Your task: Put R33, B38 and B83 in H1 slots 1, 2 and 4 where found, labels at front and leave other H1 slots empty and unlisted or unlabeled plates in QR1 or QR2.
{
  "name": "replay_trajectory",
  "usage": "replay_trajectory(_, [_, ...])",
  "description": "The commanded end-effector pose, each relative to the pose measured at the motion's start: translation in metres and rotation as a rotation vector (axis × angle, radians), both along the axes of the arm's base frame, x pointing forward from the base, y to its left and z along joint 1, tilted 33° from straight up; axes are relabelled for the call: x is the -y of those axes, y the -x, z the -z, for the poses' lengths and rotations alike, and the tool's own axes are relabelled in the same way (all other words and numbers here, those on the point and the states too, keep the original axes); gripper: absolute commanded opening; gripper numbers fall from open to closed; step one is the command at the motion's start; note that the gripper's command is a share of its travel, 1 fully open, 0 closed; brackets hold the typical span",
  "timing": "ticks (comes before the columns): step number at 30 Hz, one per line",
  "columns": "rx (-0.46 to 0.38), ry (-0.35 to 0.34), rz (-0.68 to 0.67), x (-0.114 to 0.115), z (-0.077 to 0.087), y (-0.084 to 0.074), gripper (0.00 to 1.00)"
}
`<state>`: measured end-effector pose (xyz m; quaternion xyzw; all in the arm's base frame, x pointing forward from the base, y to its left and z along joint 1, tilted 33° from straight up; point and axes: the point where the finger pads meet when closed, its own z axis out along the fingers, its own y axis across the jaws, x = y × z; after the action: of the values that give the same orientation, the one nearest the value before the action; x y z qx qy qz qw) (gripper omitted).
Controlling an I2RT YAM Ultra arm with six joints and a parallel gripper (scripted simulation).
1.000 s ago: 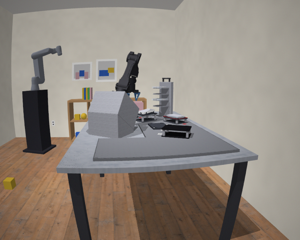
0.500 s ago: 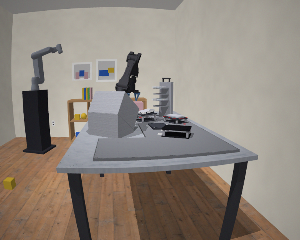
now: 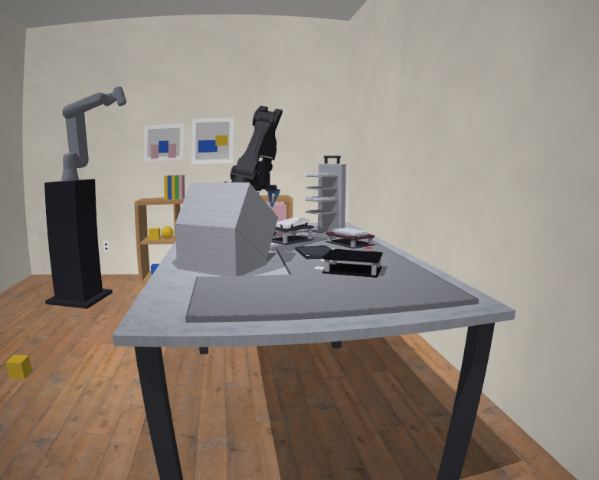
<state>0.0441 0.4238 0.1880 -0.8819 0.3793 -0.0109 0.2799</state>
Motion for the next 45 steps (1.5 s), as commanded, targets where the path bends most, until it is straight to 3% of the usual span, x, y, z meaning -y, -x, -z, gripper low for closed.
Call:
replay_trajectory(1, [-0.008,-0.007,-0.012,-0.004,0.007,0.001,1.00])
replay_trajectory(7, [-0.008,-0.002,-0.010,-0.009,0.017,-0.002,1.00])
replay_trajectory(10, [-0.007,-0.026,-0.007,-0.012,0.012,-0.005,1.00])
replay_trajectory(13, [-0.008,-0.002,-0.008,-0.014,0.026,-0.005,1.00])
replay_trajectory(15, [-0.008,-0.002,-0.008,-0.014,0.026,-0.005,1.00])
replay_trajectory(16, [-0.008,-0.025,-0.015,-0.014,0.017,-0.002,1.00])
replay_trajectory(17, [-0.008,-0.009,-0.012,-0.015,0.026,-0.004,1.00])
replay_trajectory(18, [-0.005,-0.030,-0.007,-0.017,0.014,-0.004,1.00])
replay_trajectory(45, [-0.005,-0.030,-0.007,-0.017,0.014,-0.004,1.00])
